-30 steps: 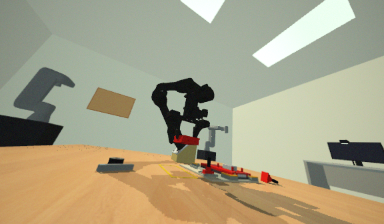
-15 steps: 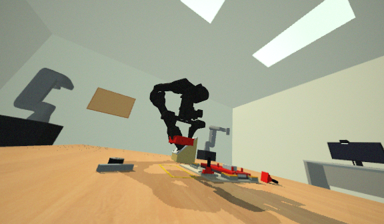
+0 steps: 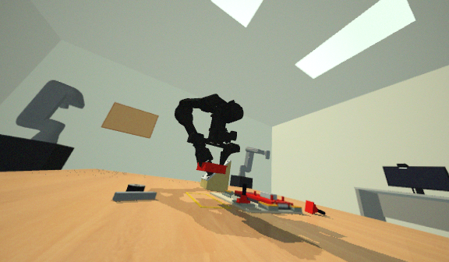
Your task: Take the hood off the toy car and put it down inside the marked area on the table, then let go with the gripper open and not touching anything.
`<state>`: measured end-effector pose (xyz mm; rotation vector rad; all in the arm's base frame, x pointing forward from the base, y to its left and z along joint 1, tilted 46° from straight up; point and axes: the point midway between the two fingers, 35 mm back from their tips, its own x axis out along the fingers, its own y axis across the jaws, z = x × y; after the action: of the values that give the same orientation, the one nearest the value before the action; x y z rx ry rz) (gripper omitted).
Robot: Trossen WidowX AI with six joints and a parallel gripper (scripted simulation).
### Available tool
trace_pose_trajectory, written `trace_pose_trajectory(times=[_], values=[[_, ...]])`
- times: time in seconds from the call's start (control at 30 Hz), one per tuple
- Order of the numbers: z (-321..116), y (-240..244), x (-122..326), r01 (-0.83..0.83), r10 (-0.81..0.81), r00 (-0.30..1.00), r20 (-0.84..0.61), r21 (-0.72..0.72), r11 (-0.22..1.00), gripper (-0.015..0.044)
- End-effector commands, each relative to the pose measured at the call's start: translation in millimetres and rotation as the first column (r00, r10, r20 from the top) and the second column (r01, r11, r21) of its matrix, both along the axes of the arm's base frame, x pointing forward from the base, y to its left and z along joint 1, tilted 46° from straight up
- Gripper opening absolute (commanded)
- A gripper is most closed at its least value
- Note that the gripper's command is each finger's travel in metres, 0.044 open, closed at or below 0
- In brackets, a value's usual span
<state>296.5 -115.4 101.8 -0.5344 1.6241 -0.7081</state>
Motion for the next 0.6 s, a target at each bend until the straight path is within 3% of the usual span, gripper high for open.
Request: trace_pose_trajectory(times=[0.0, 0.57], values=[[-1.1, -2.1, 0.1, -0.004, 0.004, 1.000, 0.001, -0.003, 1.000, 0.0000], [-10.4, -11.4, -1.5, -0.004, 0.004, 1.000, 0.001, -0.003, 1.000, 0.0000]])
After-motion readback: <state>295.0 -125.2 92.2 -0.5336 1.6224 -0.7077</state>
